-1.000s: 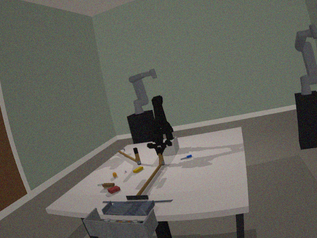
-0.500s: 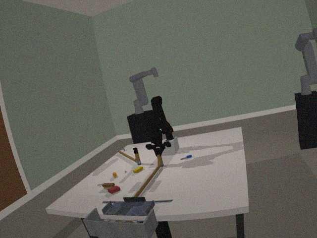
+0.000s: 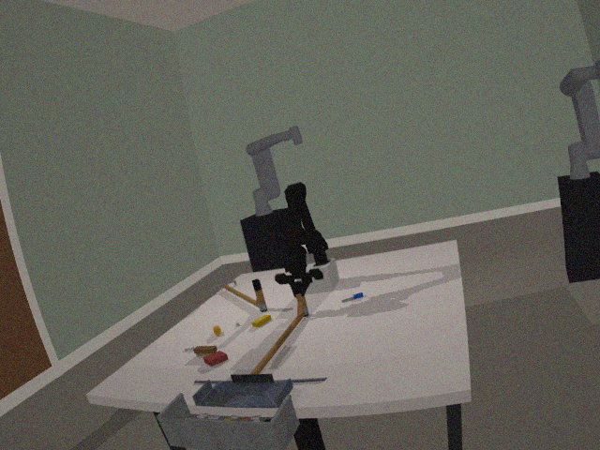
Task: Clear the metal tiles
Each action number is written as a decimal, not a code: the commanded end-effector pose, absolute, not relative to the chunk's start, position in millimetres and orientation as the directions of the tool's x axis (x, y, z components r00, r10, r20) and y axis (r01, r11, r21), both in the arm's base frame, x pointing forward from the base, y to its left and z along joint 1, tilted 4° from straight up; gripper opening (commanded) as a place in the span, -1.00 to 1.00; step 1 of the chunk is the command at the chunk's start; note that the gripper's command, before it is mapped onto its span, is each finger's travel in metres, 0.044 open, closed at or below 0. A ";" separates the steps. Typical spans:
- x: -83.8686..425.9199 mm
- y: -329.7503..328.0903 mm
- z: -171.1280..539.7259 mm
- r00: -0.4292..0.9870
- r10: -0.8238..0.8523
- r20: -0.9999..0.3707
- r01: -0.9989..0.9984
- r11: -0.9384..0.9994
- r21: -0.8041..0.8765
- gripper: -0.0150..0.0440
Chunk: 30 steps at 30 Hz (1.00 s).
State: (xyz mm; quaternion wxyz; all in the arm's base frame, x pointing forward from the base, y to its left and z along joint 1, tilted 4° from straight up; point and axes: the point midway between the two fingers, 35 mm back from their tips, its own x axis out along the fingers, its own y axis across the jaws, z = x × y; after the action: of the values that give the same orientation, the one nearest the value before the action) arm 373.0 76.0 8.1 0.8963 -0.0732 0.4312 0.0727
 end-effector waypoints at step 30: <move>428.7 89.1 14.4 0.633 0.069 -0.771 -0.187 0.980 -0.067 -0.49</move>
State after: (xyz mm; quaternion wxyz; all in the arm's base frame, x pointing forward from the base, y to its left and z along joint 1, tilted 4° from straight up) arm 418.0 87.1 9.5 0.8973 -0.0728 0.4293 0.0728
